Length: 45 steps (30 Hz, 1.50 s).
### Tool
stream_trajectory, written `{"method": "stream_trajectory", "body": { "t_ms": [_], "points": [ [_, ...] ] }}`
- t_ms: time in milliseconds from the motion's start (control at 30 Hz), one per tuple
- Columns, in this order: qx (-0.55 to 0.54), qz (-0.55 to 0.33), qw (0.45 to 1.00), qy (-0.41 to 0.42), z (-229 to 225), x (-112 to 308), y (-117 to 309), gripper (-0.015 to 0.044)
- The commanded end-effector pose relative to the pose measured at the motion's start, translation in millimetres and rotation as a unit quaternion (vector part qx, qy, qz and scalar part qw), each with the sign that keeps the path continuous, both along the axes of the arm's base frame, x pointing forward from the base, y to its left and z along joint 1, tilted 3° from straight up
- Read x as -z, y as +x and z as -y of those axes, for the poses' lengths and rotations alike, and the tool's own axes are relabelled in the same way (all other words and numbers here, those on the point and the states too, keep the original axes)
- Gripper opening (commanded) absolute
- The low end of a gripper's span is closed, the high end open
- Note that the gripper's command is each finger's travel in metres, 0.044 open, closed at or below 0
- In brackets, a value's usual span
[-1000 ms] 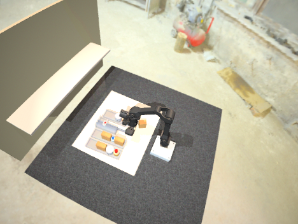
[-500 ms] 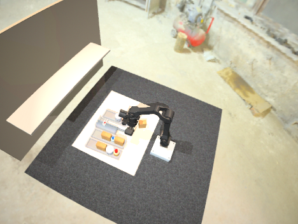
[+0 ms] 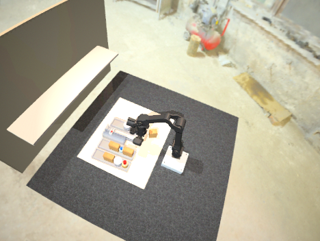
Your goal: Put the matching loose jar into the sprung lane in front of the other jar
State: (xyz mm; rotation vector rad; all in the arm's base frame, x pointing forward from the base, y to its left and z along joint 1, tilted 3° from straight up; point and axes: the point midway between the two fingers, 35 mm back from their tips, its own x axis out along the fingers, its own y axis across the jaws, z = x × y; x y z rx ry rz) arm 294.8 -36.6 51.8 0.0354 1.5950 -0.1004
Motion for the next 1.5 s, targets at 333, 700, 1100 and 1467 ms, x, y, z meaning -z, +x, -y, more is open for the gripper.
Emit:
{"method": "stream_trajectory", "body": {
  "t_ms": [333,700,1100,1467],
  "points": [
    [-0.001,0.015,1.000,-0.003,2,-3,16,0.0000],
    [-0.001,0.016,1.000,-0.003,2,-3,22,0.0000],
    [-0.001,0.016,1.000,-0.003,3,-5,27,0.0000],
    [-0.001,0.016,1.000,-0.003,3,-6,32,0.0000]
  ]
}}
